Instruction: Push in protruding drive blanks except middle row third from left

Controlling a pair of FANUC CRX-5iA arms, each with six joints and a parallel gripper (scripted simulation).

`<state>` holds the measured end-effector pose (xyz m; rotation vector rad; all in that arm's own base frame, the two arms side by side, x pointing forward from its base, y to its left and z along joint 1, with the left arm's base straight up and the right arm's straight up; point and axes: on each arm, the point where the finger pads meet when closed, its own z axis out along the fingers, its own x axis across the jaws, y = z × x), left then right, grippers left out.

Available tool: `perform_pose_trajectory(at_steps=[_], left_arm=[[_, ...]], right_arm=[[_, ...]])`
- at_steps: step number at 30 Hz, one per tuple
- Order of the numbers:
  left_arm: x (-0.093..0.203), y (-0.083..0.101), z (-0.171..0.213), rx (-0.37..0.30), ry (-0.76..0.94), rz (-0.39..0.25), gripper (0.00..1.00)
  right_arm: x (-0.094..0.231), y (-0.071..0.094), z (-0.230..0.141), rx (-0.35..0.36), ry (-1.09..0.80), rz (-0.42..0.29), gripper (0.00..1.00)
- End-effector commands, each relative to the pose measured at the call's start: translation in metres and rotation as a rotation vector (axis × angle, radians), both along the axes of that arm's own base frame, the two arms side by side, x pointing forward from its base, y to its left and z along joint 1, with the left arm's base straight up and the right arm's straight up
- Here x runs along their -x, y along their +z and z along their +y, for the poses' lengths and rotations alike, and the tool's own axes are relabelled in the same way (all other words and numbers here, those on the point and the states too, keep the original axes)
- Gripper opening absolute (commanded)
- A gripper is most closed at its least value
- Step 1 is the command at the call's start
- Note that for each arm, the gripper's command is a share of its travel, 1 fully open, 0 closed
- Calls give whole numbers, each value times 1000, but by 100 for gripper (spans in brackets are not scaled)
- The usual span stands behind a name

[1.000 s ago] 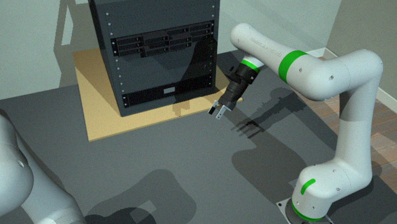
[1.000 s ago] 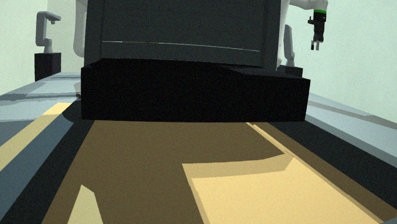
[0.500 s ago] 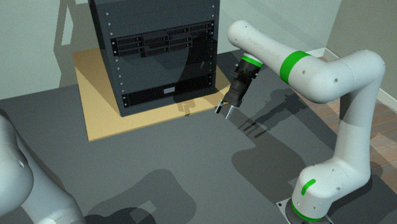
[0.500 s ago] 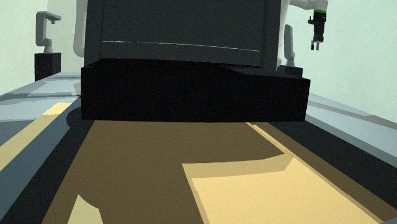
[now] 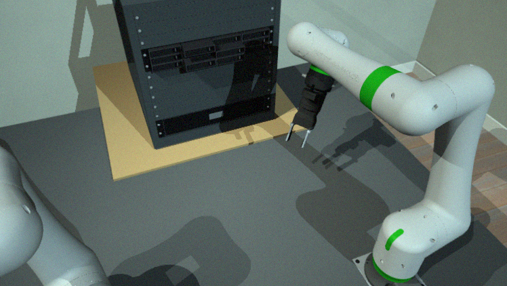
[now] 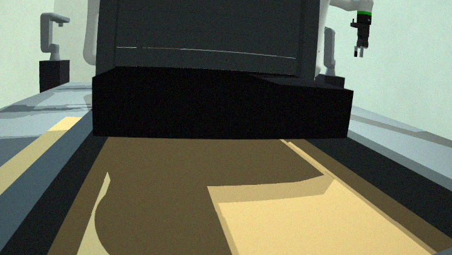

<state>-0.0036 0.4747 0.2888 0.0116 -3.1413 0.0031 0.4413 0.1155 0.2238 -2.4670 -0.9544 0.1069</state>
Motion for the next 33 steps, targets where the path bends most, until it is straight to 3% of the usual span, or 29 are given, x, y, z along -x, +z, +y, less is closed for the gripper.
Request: perform_pose_trajectory(at_steps=[1, 13, 33], left_arm=[[0, 1, 0, -2, 0, 0, 100], [0, 1, 0, -2, 0, 0, 100], [0, 1, 0, -2, 0, 0, 100]], right_arm=[[-2, 4, -13, 30, 91, -68, 100], [-12, 21, -57, 136, 383, -241, 100], [-25, 48, -96, 243, 665, -366, 100]])
